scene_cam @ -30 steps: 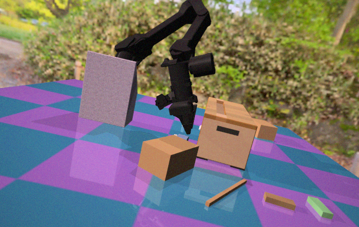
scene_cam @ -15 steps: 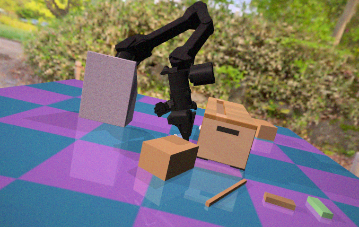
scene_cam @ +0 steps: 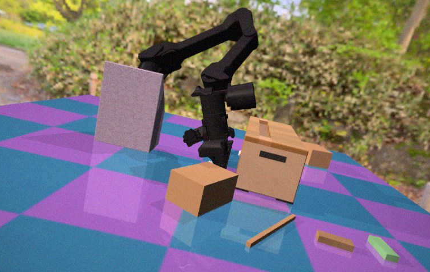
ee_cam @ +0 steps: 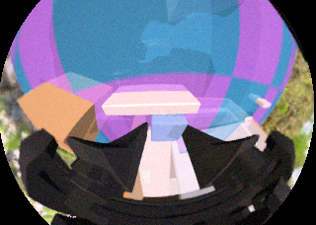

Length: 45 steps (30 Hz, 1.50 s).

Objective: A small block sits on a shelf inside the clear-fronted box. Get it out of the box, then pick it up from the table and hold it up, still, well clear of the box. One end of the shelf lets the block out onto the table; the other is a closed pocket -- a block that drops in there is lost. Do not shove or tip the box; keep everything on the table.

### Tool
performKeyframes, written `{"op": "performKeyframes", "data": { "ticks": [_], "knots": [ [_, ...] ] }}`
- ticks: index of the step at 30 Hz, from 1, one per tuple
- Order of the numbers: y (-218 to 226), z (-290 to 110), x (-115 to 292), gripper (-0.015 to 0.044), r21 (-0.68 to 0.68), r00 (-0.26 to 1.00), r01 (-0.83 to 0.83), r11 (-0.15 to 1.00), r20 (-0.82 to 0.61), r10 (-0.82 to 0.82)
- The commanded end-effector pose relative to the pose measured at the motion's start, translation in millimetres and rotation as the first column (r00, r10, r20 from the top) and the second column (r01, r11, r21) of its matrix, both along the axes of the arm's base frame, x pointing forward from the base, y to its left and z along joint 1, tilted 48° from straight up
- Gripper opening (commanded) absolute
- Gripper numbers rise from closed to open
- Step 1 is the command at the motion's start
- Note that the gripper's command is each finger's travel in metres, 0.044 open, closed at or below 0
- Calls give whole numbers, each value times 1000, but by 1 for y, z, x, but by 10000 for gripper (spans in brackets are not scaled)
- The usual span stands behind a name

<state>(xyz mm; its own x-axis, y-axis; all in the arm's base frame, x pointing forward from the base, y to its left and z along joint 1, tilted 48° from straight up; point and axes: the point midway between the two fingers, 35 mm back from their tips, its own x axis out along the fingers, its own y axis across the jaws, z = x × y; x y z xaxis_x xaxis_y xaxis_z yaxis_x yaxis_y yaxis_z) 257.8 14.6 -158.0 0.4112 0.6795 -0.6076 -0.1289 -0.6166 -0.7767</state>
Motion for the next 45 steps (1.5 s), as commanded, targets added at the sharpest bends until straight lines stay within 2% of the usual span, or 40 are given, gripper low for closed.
{"op": "performKeyframes", "data": {
  "ticks": [1,3,6,8,29,45],
  "knots": [
    [1,-1,0,127,7,1000,2,1000,-2,-2],
    [1,-1,0,75,7,1000,2,1000,-2,-2],
    [1,-1,0,55,7,1000,2,1000,-2,-2],
    [-2,0,2,3,-12,1000,-5,1000,17,5],
    [-47,41,-4,0,-3,1000,3,1000,-2,-3],
    [-127,74,-31,0,-111,929,306,945,-182,-322]
  ]
}}
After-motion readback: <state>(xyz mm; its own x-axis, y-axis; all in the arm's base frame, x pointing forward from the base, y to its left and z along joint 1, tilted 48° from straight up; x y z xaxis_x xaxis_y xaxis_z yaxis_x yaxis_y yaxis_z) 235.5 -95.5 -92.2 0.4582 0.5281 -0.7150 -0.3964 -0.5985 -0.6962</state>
